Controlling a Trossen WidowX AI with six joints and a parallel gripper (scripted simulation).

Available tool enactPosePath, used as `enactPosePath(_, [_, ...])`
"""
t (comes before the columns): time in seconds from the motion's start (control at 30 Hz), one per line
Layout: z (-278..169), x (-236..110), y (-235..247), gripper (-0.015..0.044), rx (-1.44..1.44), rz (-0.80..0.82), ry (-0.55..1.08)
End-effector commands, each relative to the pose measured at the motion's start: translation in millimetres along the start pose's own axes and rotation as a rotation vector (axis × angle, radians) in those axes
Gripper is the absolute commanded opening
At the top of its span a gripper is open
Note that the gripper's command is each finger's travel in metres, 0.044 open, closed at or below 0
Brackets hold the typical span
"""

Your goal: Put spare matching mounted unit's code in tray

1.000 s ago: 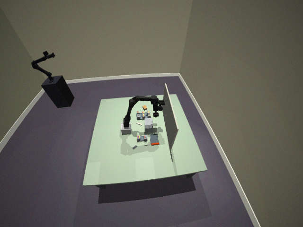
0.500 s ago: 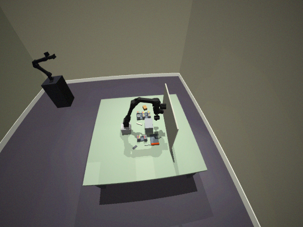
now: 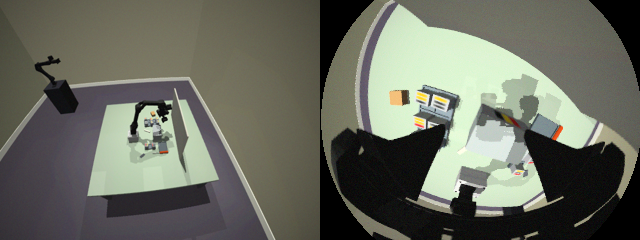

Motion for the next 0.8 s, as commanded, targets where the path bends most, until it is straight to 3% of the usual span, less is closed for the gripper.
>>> enactPosePath(0.0, [2,10,62,0.0440,-0.272,0.003,0.006])
enactPosePath(0.4, [-66,44,228,0.0440,-1.155,0.019,-0.008])
enactPosePath(0.6, [-81,48,243,0.0440,-1.263,0.022,-0.011])
enactPosePath(0.77, [-78,78,242,0.0309,-1.263,0.021,-0.011])
Point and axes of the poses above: the point midway between the two fingers, 35 mm back from their tips, its own x axis out along the fingers, its own y axis across the jaws, z = x × y, the point moved 6 cm from there along -x, back along the fingers, and after that the axes turned 14 degrees about -x, right-handed, at the moved point
